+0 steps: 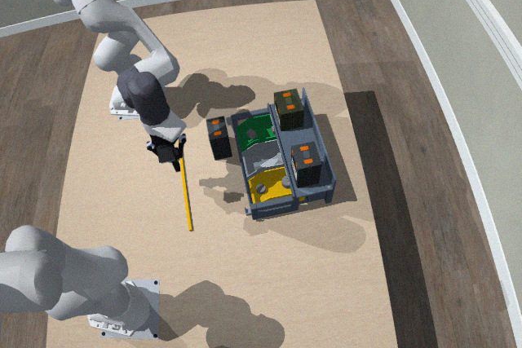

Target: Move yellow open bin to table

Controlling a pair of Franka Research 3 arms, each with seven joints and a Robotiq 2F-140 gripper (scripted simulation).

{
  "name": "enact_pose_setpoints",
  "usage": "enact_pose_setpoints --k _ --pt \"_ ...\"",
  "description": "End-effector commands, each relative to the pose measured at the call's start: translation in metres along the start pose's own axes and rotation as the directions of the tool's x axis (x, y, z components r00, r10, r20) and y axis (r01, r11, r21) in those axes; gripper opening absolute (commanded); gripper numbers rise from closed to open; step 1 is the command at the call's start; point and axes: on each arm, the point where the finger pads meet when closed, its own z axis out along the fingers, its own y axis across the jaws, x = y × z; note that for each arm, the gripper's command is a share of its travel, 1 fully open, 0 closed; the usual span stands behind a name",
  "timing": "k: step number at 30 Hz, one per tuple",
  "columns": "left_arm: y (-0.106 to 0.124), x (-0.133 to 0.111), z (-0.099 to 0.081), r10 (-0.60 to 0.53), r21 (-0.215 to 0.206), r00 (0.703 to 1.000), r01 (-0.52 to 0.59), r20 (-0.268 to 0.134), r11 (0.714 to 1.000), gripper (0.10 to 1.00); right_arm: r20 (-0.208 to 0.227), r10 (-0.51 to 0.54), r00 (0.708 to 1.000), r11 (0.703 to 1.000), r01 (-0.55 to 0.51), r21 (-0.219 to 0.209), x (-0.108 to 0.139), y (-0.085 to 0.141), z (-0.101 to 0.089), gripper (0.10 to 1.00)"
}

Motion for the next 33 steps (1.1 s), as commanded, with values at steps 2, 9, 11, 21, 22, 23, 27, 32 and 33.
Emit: enact_pose_setpoints --k 2,9,11,21,22,23,27,32,33 --pt "0.000 0.000 -0.001 0.004 -0.001 1.000 -0.004 0.000 1.000 0.099 0.000 0.000 1.000 1.000 0.000 0.000 0.000 0.000 0.000 1.000" --pt "0.000 0.000 -0.001 0.004 -0.001 1.000 -0.004 0.000 1.000 0.099 0.000 0.000 1.000 1.000 0.000 0.000 0.000 0.000 0.000 1.000" --pt "0.000 0.000 -0.001 0.004 -0.001 1.000 -0.004 0.000 1.000 0.099 0.000 0.000 1.000 1.000 0.000 0.000 0.000 0.000 0.000 1.000" --pt "0.000 0.000 -0.006 0.004 -0.001 1.000 -0.004 0.000 1.000 0.099 0.000 0.000 1.000 1.000 0.000 0.000 0.000 0.000 0.000 1.000" --pt "0.000 0.000 -0.008 0.004 -0.001 1.000 -0.004 0.000 1.000 0.099 0.000 0.000 1.000 1.000 0.000 0.000 0.000 0.000 0.000 1.000" --pt "0.000 0.000 -0.009 0.004 -0.001 1.000 -0.004 0.000 1.000 0.099 0.000 0.000 1.000 1.000 0.000 0.000 0.000 0.000 0.000 1.000" --pt "0.000 0.000 -0.016 0.004 -0.001 1.000 -0.004 0.000 1.000 0.099 0.000 0.000 1.000 1.000 0.000 0.000 0.000 0.000 0.000 1.000" --pt "0.000 0.000 -0.026 0.004 -0.001 1.000 -0.004 0.000 1.000 0.099 0.000 0.000 1.000 1.000 0.000 0.000 0.000 0.000 0.000 1.000" --pt "0.000 0.000 -0.029 0.004 -0.001 1.000 -0.004 0.000 1.000 0.099 0.000 0.000 1.000 1.000 0.000 0.000 0.000 0.000 0.000 1.000"
